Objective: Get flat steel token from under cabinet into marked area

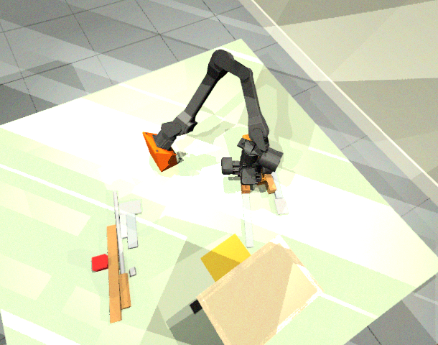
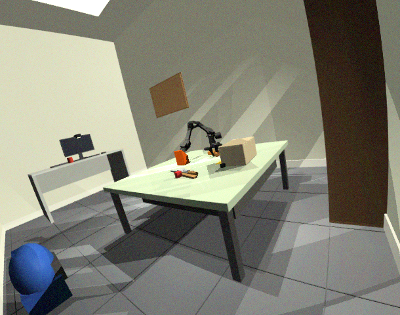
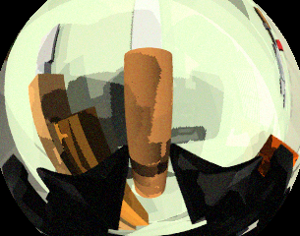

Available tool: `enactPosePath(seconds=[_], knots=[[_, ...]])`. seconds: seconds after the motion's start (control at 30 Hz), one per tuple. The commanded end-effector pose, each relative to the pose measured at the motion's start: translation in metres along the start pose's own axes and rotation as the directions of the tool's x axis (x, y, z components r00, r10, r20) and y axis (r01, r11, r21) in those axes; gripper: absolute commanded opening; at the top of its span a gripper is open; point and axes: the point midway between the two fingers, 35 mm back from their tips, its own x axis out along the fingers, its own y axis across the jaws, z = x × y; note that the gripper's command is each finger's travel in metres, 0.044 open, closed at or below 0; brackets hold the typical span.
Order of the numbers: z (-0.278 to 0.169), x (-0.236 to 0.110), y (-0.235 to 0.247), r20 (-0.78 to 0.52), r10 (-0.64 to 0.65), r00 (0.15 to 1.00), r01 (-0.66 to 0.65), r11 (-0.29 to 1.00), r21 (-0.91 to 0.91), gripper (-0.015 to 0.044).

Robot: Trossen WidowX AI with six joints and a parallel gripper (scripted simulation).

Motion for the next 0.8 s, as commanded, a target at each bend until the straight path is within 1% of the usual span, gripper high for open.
enactPosePath(seconds=[0.0,0.23,0.37,0.77], knots=[[0.0,0.0,0.0,-0.001,-0.001,1.0,0.001,1.0,-0.001,0.0156],[0.0,0.0,0.0,-0.001,-0.001,1.0,0.001,1.0,-0.001,0.0109],[0.0,0.0,0.0,-0.001,-0.001,1.0,0.001,1.0,-0.001,0.0004],[0.01,0.0,0.001,-0.003,-0.001,1.0,0.001,1.0,-0.023,0.0]])
